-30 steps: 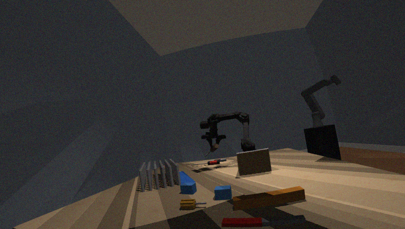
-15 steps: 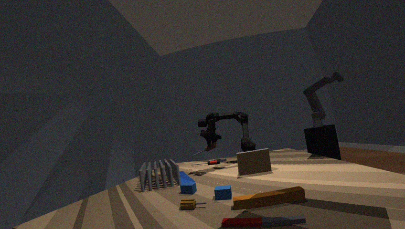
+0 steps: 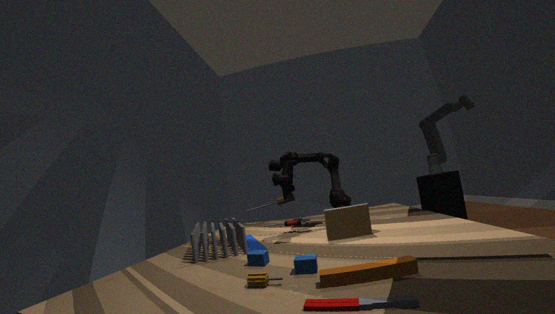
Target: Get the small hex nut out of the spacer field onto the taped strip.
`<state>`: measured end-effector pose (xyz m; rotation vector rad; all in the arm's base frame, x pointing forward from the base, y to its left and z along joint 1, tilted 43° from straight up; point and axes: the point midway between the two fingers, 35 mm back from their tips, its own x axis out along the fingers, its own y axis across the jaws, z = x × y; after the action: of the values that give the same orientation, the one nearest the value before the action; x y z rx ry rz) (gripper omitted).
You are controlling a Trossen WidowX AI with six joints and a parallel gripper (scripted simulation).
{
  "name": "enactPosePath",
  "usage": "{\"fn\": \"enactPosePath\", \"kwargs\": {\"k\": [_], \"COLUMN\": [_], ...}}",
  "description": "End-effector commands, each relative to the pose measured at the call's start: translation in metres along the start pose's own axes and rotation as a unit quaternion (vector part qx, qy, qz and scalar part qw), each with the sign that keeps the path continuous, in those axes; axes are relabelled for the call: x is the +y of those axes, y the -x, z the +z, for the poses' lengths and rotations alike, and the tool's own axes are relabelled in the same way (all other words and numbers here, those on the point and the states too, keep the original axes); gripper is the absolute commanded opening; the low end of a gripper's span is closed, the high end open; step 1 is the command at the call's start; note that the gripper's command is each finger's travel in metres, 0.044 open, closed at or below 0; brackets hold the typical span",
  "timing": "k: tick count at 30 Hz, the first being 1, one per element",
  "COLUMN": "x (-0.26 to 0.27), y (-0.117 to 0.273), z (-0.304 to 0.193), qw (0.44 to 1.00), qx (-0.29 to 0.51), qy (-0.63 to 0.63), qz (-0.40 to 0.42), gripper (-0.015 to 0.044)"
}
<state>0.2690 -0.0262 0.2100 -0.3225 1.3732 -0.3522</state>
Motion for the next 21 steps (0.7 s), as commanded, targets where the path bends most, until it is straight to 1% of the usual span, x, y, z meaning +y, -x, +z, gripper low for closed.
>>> {"fn": "enactPosePath", "kwargs": {"k": [1,11,21], "x": [0.016,0.047,0.047], "y": [0.001,0.002,-0.003], "z": [0.001,0.001,0.002], "qw": [0.997,0.971,0.97], "qx": [-0.003,-0.011,-0.011], "qy": [0.078,0.234,0.237], "qz": [0.019,0.052,0.053], "gripper": [0.0,0.0,0.0]}}
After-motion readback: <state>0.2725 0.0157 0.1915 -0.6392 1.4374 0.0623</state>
